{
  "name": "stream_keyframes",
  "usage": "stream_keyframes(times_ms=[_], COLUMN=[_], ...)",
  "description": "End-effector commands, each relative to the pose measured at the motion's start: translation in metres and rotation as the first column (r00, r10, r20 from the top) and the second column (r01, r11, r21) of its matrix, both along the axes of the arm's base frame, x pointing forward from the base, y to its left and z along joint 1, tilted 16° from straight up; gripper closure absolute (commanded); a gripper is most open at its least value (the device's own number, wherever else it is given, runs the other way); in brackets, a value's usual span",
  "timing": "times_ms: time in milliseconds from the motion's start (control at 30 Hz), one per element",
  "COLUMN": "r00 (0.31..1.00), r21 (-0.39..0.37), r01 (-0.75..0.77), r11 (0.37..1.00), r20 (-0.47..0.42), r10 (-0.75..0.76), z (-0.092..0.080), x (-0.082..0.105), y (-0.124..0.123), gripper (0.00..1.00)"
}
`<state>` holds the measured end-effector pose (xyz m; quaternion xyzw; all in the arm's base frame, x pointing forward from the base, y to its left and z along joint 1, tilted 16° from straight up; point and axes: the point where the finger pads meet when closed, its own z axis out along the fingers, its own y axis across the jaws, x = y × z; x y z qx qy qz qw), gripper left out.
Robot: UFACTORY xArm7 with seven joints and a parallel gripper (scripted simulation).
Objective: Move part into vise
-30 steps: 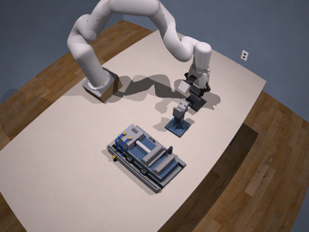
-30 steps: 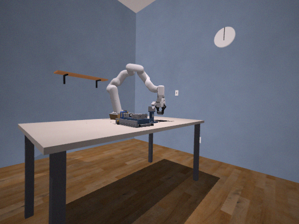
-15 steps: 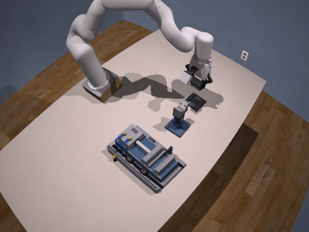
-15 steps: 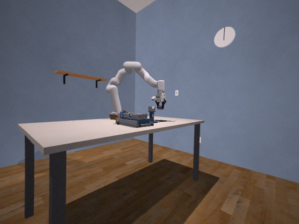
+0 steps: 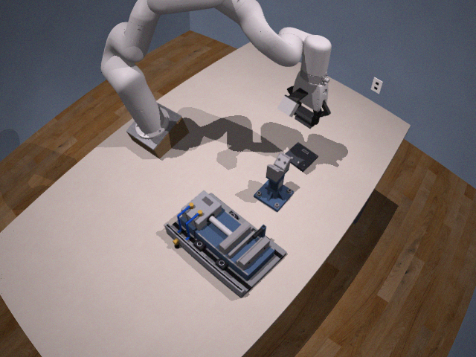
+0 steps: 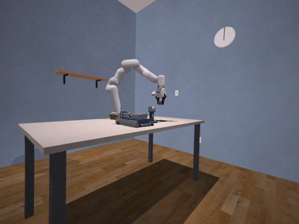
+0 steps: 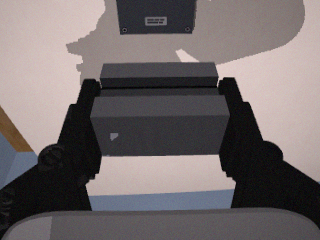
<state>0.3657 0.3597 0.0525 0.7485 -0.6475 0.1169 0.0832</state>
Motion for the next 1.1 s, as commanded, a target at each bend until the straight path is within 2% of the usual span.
stream_keyframes(times_ms=[0, 367, 1067], r00=[1.000, 1.000, 1.000], r21=[0.004, 0.004, 0.004], r01=[-0.001, -0.001, -0.001], r11=[1.000, 1.000, 1.000], r20=[0.003, 0.003, 0.003], r10=[0.001, 0.001, 0.001], z=[0.012, 0.032, 0.037], x=[0.000, -0.002, -0.002], y=[0.005, 0.010, 0.012], gripper=[1.00, 1.00, 1.00])
